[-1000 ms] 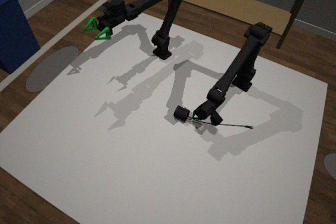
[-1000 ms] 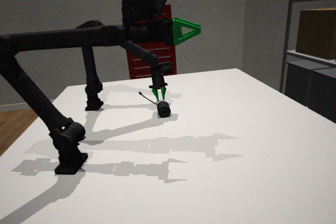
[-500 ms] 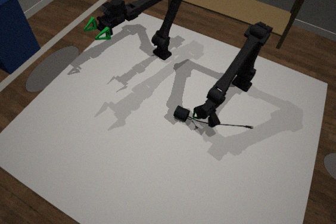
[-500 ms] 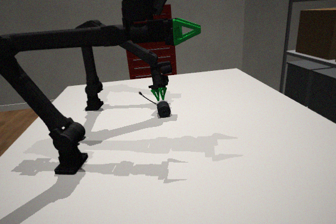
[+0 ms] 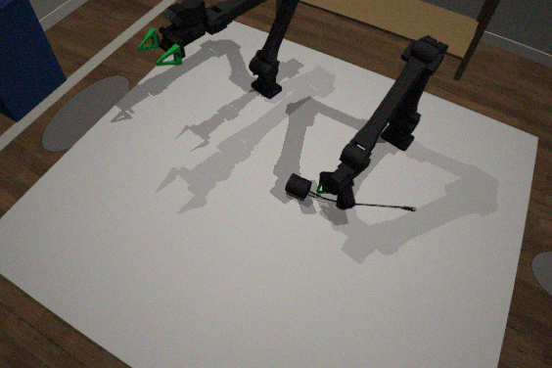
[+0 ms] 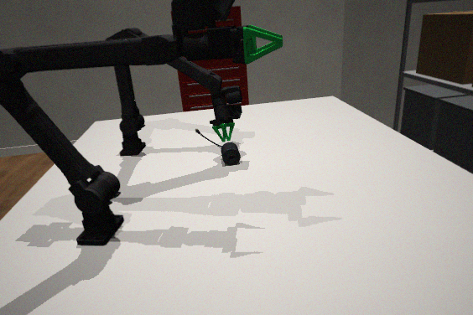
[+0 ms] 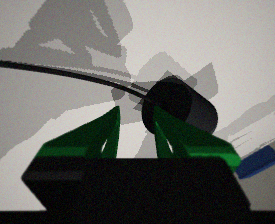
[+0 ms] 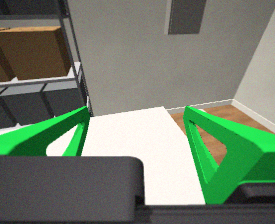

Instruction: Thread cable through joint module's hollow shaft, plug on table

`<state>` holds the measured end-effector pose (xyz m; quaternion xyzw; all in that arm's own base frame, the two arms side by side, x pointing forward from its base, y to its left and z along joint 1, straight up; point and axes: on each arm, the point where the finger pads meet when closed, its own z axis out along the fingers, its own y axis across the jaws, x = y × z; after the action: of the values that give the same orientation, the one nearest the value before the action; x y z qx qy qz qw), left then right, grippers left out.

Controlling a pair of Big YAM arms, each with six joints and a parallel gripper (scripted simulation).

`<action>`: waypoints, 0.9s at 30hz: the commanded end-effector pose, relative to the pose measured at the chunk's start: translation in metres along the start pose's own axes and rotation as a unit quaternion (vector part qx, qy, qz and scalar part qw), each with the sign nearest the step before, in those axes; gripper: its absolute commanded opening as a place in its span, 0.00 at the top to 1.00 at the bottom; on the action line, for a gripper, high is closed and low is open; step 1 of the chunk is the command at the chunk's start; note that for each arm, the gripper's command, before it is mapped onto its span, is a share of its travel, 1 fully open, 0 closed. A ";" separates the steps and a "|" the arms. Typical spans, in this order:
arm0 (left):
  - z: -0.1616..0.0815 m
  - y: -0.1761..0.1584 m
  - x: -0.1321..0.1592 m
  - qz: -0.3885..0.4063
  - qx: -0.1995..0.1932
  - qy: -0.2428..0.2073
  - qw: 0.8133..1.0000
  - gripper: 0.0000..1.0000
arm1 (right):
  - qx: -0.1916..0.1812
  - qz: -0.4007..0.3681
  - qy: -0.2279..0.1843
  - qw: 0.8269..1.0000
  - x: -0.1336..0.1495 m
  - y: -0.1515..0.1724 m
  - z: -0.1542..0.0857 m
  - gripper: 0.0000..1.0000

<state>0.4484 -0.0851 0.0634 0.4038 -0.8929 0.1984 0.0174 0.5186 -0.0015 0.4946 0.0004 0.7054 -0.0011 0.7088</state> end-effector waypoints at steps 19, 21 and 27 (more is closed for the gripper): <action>-0.012 -0.002 0.006 0.249 -0.006 -0.010 0.968 0.68 | -0.005 0.005 -0.007 1.000 -0.010 0.005 0.001 0.04; -0.014 -0.004 0.005 0.272 -0.006 -0.013 0.962 0.68 | -0.005 0.005 -0.007 1.000 -0.010 0.005 0.001 0.04; -0.013 -0.002 0.005 0.338 -0.011 -0.013 0.941 0.68 | -0.005 0.005 -0.007 1.000 -0.010 0.005 0.001 0.04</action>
<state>0.4461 -0.0807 0.0637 0.1433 -0.9723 0.1801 -0.0394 0.5186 -0.0015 0.4946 0.0004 0.7054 -0.0011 0.7088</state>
